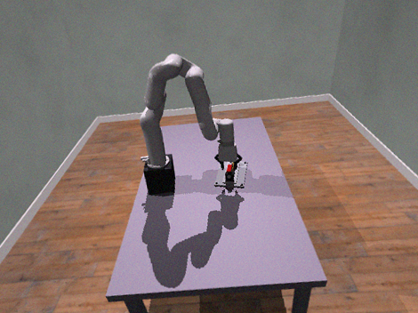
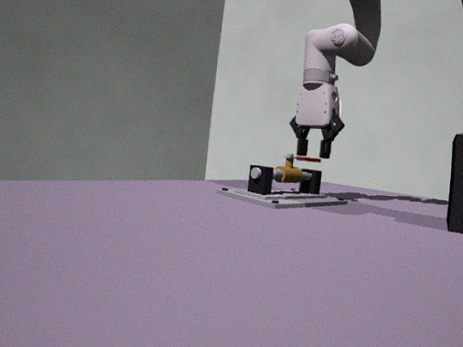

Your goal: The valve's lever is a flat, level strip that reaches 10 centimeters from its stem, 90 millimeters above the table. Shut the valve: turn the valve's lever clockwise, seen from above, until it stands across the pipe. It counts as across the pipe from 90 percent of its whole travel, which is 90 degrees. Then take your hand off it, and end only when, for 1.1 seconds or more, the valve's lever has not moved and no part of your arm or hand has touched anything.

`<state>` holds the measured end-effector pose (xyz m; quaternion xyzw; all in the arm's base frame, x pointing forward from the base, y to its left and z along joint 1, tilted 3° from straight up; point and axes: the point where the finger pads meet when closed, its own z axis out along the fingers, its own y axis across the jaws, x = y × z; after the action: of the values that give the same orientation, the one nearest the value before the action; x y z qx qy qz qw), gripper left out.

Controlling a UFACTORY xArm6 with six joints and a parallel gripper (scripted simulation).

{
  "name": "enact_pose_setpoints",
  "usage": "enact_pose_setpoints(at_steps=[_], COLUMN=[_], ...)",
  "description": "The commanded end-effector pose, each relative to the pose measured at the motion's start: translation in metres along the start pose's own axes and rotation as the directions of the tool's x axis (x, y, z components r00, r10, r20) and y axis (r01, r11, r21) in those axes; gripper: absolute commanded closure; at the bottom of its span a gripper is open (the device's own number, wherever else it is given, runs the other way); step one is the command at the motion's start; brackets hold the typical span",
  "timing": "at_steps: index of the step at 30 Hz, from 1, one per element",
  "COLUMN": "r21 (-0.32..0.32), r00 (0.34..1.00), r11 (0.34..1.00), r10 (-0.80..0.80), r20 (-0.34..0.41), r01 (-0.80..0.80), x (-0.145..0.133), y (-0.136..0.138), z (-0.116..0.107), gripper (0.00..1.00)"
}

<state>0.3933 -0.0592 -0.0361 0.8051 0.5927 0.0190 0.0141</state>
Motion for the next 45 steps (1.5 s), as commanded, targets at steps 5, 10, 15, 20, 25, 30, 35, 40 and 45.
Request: enact_pose_setpoints(at_steps=[5, 10, 15, 20, 25, 30, 35, 40, 45], r21=[-0.003, -0.003, -0.003, -0.003, -0.003, -0.003, -0.003, -0.003, -0.003], r00=[1.000, 1.000, 1.000, 1.000, 1.000, 1.000, 1.000, 1.000, 1.000], r11=[1.000, 1.000, 1.000, 1.000, 1.000, 1.000, 1.000, 1.000, 1.000], r10=[0.000, 0.000, 0.000, 0.000, 0.000, 0.000, 0.000, 0.000, 0.000], r20=[0.000, 0.000, 0.000, 0.000, 0.000, 0.000, 0.000, 0.000, 0.000], r01=[0.000, 0.000, 0.000, 0.000, 0.000, 0.000, 0.000, 0.000, 0.000], x=[0.000, 0.000, 0.000, 0.000, 0.000, 0.000, 0.000, 0.000, 0.000], y=[0.001, 0.001, 0.001, 0.001, 0.001, 0.001, 0.001, 0.001, 0.001], z=[0.006, 0.008, 0.011, 0.014, 0.016, 0.017, 0.017, 0.017, 0.017], gripper=[0.32, 0.32, 0.32, 0.32, 0.32, 0.32, 0.32, 0.32, 0.32])
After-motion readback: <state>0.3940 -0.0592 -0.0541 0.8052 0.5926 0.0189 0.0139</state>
